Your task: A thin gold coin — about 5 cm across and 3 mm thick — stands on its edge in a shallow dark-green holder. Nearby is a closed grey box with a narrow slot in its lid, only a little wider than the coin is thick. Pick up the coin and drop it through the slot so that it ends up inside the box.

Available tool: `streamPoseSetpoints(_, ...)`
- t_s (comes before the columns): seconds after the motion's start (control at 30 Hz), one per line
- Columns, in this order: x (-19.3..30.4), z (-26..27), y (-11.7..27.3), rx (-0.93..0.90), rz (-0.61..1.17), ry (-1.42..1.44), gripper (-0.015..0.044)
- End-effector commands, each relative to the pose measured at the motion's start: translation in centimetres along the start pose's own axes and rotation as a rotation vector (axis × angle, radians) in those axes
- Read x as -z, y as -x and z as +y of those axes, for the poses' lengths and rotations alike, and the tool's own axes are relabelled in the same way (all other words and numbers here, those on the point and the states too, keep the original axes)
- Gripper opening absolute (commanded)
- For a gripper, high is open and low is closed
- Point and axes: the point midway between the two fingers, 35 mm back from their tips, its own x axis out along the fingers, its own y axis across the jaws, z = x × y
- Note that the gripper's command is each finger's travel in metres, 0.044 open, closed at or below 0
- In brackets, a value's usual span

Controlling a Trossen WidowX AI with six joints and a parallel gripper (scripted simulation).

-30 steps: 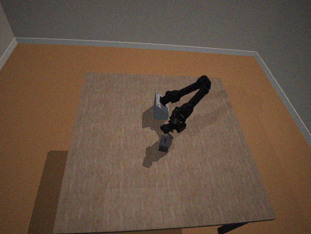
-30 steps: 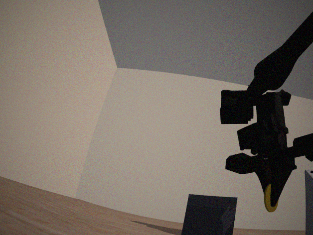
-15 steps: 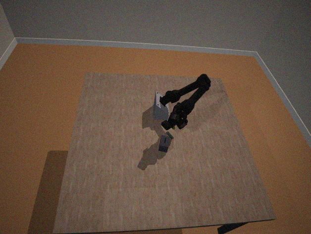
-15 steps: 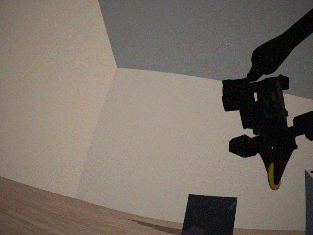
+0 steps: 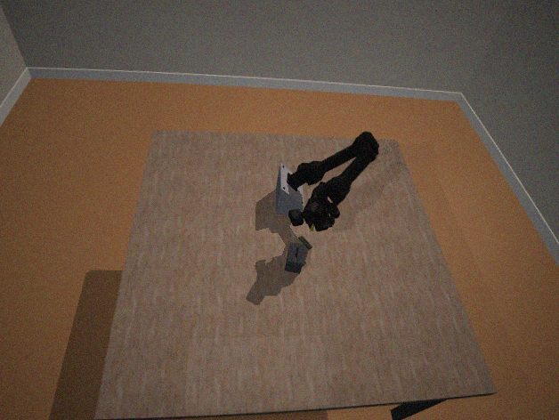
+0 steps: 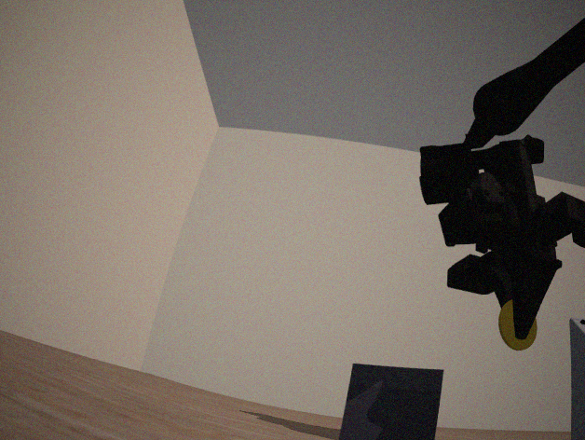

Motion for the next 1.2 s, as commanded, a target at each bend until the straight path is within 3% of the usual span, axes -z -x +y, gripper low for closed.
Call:
streamPoseSetpoints(0.0,0.2,0.1,0.1,0.005,0.002,-0.129,0.0000)
streamPoseSetpoints(0.37,0.6,0.4,0.1,0.006,0.002,-0.482,0.0000)
streamPoseSetpoints(1.17,-3.0,-2.4,0.6,0.007,0.000,-0.486,0.0000)
